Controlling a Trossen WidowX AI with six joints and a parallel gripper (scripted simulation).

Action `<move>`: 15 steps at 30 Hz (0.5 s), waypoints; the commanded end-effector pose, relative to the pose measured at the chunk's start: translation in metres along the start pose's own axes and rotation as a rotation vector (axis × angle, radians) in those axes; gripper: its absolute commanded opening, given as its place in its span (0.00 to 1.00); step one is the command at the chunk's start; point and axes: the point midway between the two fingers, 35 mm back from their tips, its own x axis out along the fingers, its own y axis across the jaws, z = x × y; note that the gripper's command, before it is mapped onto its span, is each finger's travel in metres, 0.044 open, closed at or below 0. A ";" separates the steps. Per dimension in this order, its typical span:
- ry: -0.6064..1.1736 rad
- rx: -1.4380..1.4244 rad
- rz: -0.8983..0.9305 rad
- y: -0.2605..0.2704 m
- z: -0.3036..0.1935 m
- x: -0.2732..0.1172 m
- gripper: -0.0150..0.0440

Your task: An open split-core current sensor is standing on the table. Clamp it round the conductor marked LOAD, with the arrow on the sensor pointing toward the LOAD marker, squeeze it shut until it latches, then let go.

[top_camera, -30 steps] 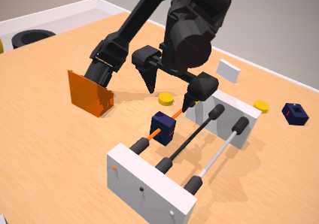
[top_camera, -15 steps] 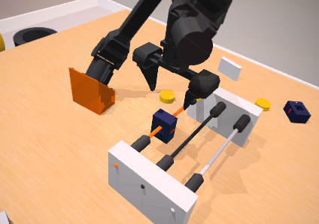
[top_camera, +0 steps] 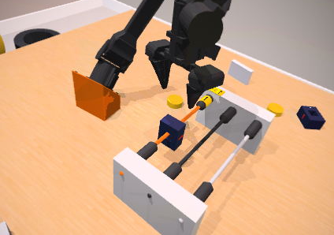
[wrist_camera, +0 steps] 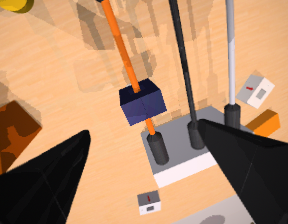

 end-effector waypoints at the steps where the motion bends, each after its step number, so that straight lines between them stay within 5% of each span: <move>1: 0.024 0.287 -0.138 0.017 0.013 -0.006 1.00; 15: -0.285 1.266 -0.581 0.075 0.032 0.008 1.00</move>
